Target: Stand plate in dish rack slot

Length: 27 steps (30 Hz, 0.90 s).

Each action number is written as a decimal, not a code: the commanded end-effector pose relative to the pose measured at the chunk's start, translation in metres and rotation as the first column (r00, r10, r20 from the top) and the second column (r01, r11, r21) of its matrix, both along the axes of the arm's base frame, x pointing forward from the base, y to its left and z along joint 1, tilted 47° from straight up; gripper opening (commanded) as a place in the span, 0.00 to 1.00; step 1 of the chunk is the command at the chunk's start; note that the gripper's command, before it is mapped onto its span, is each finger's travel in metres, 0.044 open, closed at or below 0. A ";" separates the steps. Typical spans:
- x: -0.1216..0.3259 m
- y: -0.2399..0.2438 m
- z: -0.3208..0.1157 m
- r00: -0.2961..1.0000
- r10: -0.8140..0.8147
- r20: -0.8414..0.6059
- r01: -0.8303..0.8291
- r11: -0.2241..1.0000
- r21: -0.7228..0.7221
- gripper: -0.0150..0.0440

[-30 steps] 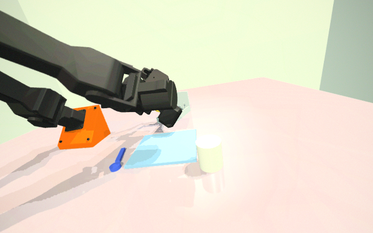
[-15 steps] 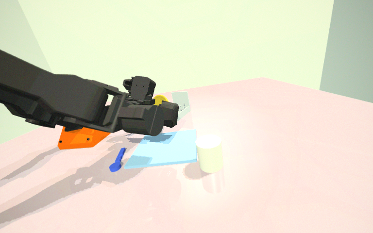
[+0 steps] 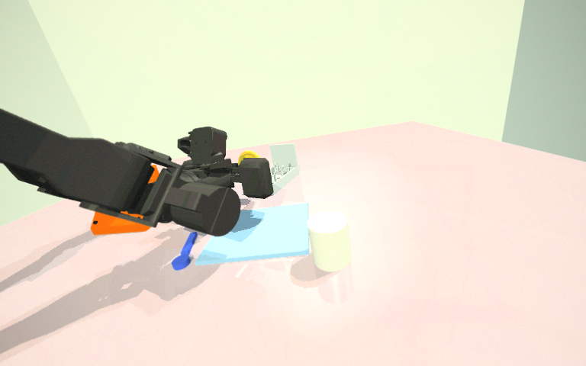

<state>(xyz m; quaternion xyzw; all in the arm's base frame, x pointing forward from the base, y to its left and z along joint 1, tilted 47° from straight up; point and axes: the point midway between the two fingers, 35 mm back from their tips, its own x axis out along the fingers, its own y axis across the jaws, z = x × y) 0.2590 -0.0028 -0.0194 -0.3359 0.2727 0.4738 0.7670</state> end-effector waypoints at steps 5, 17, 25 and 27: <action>0.003 0.006 -0.007 1.000 0.002 0.003 -0.002 1.000 0.001 0.25; 0.009 0.018 -0.020 1.000 0.004 0.006 -0.004 1.000 0.000 0.25; 0.012 0.024 -0.027 1.000 0.006 0.008 -0.006 1.000 0.000 0.25; 0.013 0.026 -0.030 1.000 0.007 0.009 -0.007 1.000 0.000 0.25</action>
